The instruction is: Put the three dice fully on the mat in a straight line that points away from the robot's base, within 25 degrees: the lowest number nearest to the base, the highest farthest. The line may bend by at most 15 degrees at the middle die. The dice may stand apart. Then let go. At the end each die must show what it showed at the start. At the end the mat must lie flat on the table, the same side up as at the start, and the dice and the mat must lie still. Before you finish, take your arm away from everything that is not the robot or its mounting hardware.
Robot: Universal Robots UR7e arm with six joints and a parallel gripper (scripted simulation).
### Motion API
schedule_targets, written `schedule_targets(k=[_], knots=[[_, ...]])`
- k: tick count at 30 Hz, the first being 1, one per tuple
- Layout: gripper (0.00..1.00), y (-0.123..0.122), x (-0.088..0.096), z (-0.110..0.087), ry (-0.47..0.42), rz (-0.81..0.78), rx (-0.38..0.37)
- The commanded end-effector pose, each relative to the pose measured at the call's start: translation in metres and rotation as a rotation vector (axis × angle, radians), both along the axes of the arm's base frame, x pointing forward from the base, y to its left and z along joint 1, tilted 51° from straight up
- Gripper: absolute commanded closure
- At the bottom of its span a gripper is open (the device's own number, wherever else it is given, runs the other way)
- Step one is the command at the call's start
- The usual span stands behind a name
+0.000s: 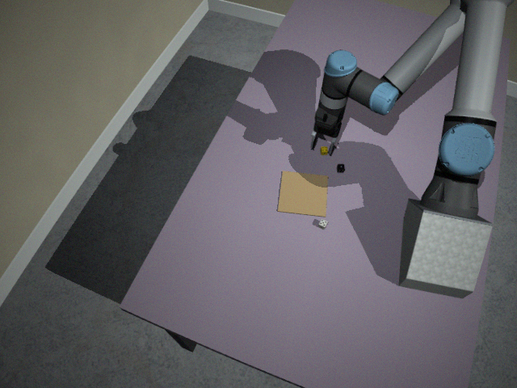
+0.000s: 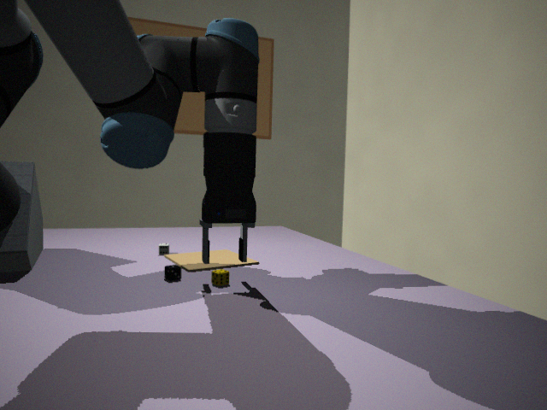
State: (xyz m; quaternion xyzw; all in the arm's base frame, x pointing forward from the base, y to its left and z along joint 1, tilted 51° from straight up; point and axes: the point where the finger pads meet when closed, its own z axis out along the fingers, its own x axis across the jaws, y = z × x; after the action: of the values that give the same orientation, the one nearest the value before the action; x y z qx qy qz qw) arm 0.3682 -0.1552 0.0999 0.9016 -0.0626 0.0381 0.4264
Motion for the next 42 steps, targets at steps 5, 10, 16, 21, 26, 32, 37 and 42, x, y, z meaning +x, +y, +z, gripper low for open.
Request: schedule_targets(k=[5,10,16,21,26,32,37,42], knots=[[0.00,0.000,0.000,0.000,-0.001,0.001,0.000],[0.00,0.000,0.000,0.000,-0.001,0.001,0.000],[0.00,0.000,0.000,0.000,-0.001,0.001,0.000],[0.00,0.000,0.000,0.000,-0.001,0.001,0.000],[0.00,0.000,0.000,0.000,-0.001,0.001,0.000],[0.00,0.000,0.000,0.000,-0.001,0.001,0.000],[0.00,0.001,-0.002,-0.001,-0.001,0.001,0.000],[0.00,0.009,-0.016,-0.011,-0.001,0.001,0.000]])
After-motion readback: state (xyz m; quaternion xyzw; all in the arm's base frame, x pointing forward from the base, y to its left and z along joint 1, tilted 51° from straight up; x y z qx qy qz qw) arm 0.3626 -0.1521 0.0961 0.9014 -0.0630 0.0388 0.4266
